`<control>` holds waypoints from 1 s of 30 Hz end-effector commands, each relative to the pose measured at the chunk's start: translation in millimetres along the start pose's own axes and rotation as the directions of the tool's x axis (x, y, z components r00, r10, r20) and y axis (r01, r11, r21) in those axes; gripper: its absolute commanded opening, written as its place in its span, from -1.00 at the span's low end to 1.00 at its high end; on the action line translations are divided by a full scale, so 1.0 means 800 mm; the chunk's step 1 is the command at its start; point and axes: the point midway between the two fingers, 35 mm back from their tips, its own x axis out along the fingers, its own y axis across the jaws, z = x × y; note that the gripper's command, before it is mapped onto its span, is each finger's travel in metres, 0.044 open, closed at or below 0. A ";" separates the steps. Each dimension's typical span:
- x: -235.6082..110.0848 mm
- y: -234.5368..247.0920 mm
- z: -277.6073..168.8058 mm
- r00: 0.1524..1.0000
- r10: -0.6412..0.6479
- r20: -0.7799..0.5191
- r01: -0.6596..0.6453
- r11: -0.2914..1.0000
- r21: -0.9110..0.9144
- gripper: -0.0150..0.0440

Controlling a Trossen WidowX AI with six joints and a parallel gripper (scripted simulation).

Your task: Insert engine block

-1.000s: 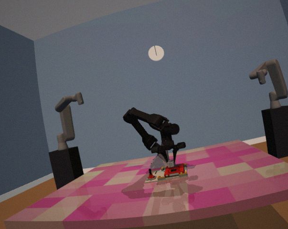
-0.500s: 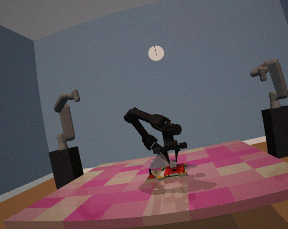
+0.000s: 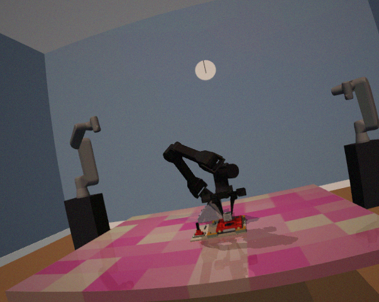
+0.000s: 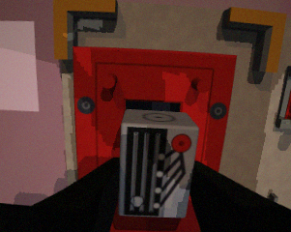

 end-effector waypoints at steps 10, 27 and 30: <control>0.001 0.000 -0.001 1.000 0.002 -0.003 -0.002 1.000 -0.018 0.05; 0.001 0.000 -0.002 1.000 0.002 -0.003 -0.002 1.000 -0.026 0.05; 0.001 0.000 -0.002 1.000 0.002 -0.003 -0.002 1.000 -0.026 0.05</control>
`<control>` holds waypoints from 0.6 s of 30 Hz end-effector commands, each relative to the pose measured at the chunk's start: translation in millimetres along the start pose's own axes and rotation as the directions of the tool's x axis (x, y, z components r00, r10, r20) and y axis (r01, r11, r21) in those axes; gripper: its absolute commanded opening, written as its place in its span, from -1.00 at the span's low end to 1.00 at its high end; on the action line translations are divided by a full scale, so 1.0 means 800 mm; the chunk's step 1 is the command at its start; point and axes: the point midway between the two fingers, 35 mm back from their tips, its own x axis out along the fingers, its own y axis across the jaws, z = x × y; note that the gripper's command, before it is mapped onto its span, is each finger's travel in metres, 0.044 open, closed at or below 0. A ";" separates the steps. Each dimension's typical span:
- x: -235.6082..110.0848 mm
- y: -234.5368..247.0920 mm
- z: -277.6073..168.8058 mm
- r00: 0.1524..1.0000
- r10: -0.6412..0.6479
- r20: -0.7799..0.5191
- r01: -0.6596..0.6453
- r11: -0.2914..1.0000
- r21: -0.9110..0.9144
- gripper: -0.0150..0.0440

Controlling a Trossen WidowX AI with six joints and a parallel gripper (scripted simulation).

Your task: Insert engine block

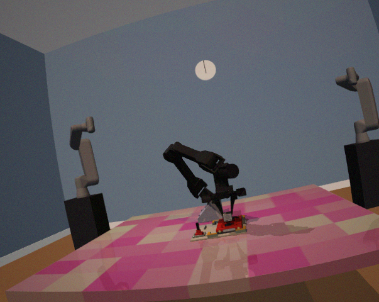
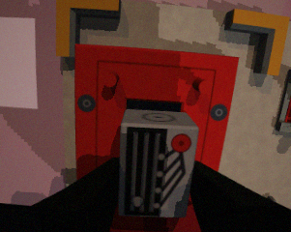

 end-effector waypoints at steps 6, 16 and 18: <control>0.001 0.000 -0.002 1.000 0.002 -0.003 -0.002 1.000 0.029 0.05; 0.004 0.001 -0.002 1.000 0.002 -0.003 -0.002 1.000 0.014 0.05; 0.005 0.000 -0.002 1.000 0.002 -0.003 -0.002 1.000 0.005 0.05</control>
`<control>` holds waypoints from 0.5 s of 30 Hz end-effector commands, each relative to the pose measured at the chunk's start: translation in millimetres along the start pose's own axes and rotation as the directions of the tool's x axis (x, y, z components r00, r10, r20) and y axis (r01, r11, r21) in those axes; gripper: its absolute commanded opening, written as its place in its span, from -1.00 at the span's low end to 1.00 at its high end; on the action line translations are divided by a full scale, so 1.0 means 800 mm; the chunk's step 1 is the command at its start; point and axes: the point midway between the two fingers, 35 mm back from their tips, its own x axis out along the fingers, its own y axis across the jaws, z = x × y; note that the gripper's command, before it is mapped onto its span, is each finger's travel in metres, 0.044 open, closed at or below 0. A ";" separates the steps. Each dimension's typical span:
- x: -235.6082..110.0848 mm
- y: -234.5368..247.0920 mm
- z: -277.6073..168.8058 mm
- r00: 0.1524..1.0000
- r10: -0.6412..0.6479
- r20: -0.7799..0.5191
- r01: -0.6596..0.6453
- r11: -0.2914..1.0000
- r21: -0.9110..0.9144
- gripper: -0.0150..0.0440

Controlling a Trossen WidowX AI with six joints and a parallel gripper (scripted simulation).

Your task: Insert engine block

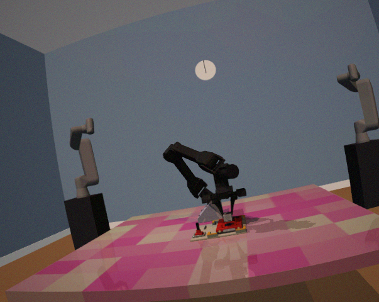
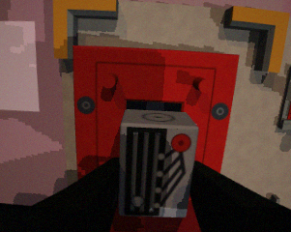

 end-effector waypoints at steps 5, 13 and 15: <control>0.004 0.000 -0.002 1.000 0.000 -0.005 0.000 1.000 -0.021 0.05; 0.005 0.000 -0.002 1.000 0.000 -0.005 0.000 1.000 -0.010 0.05; 0.006 0.000 -0.002 1.000 0.000 -0.005 0.000 1.000 -0.008 0.05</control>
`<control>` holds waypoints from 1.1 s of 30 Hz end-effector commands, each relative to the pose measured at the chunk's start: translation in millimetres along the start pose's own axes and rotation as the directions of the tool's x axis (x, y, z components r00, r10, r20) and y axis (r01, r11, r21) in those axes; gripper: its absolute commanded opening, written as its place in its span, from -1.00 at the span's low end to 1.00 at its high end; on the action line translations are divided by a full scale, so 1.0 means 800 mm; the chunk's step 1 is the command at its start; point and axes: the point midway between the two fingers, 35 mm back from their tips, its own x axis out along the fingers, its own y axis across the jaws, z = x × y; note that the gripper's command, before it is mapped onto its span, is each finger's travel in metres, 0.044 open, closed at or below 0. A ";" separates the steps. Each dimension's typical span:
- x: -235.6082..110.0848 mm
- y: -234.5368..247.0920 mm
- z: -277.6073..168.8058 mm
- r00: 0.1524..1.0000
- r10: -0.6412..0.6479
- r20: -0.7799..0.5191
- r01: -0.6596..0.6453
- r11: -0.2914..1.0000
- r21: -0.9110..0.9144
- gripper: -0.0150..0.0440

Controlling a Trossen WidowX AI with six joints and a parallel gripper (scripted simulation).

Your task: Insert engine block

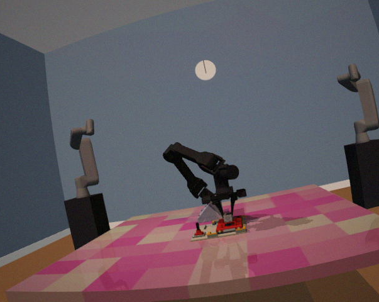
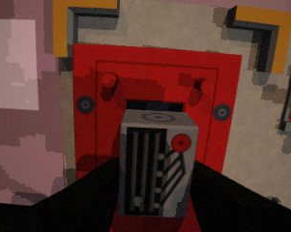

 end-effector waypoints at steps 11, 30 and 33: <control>0.005 0.000 -0.002 1.000 -0.001 -0.003 0.001 1.000 0.006 0.05; 0.010 0.000 -0.002 1.000 -0.001 -0.003 0.001 1.000 -0.002 0.05; 0.010 0.000 -0.002 1.000 -0.001 -0.003 0.001 1.000 -0.001 0.05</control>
